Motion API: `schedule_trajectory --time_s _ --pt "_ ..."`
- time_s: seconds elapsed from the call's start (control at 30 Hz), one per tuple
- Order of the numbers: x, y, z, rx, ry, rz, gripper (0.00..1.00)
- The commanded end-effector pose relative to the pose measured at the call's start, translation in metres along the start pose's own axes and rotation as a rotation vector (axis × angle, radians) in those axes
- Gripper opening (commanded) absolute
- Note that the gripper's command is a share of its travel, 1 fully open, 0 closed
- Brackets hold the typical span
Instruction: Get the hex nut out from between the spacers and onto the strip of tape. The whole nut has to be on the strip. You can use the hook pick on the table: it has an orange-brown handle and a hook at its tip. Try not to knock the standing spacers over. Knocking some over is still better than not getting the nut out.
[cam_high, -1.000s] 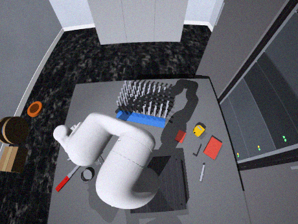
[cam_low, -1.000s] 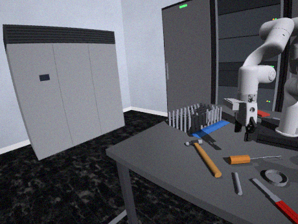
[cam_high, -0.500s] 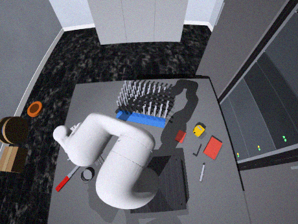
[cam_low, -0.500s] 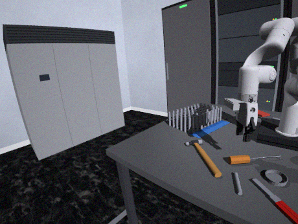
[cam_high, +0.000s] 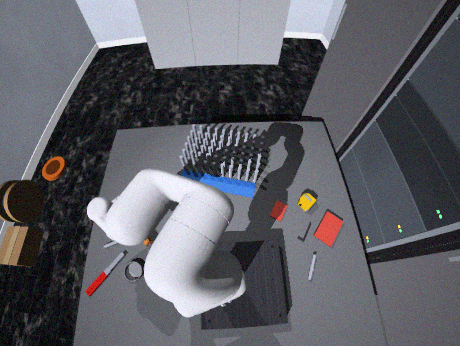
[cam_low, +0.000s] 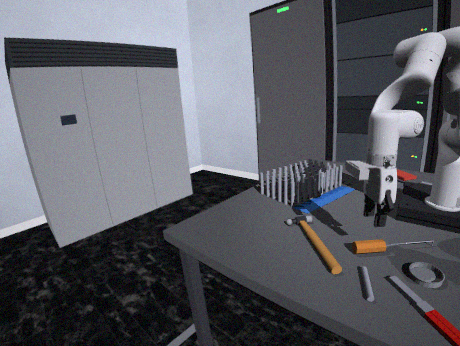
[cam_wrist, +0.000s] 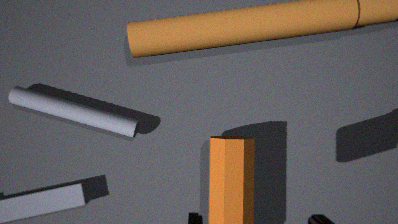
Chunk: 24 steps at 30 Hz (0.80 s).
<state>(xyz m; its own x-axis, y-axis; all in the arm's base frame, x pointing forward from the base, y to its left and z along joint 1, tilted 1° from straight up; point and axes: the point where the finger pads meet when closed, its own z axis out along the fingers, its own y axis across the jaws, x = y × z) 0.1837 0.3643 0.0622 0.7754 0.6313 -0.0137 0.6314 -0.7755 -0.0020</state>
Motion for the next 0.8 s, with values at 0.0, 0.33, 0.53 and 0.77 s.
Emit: schedule_trajectory --time_s 0.0,0.33,0.53,0.77 --pt "0.002 -0.001 0.011 -0.002 0.004 0.001 0.65" --pt "0.003 -0.002 0.038 -0.002 0.004 0.001 0.65" --pt "0.003 -0.002 0.039 -0.002 0.004 0.001 0.65" --pt "0.003 -0.002 0.039 -0.002 0.004 0.001 0.65"
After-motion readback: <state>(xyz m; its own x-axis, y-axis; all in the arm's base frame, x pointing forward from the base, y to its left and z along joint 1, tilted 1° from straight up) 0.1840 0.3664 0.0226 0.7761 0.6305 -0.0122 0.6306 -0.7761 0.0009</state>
